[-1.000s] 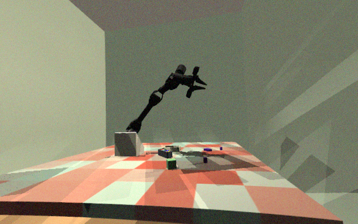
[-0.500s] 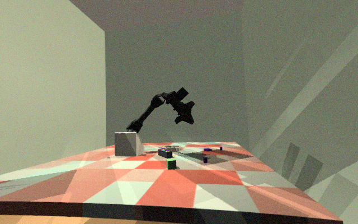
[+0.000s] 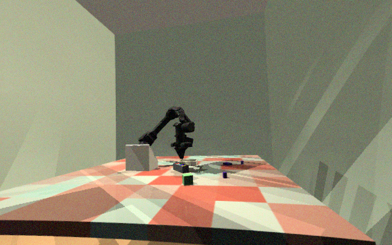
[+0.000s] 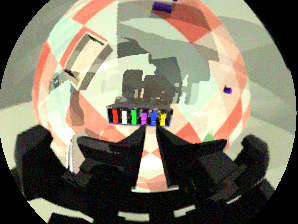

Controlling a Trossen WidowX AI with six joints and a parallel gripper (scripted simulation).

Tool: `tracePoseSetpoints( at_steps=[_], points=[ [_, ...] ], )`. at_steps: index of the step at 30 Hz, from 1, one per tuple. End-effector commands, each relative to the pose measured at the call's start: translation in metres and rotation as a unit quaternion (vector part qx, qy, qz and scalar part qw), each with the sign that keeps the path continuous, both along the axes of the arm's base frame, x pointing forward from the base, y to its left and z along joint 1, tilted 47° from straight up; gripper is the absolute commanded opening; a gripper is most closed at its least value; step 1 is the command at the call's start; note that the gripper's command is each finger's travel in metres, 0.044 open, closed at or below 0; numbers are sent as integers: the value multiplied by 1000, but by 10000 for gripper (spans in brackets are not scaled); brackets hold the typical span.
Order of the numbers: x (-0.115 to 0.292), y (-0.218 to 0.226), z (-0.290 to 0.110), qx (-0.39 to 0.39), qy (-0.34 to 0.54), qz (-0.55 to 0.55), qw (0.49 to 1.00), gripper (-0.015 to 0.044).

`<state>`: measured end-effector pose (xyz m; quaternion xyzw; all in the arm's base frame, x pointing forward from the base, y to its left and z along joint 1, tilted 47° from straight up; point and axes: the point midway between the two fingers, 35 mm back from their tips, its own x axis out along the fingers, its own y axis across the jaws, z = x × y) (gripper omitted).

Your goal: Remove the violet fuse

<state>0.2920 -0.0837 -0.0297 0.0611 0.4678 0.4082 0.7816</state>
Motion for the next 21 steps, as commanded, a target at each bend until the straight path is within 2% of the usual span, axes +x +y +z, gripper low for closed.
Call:
tracePoseSetpoints(
  at_steps=[1, 21],
  points=[
    [-8, 6, 3, 1, 6, 14, 1000, 73],
    [-3, 19, -8, 1, 6, 14, 1000, 73]
  ],
)
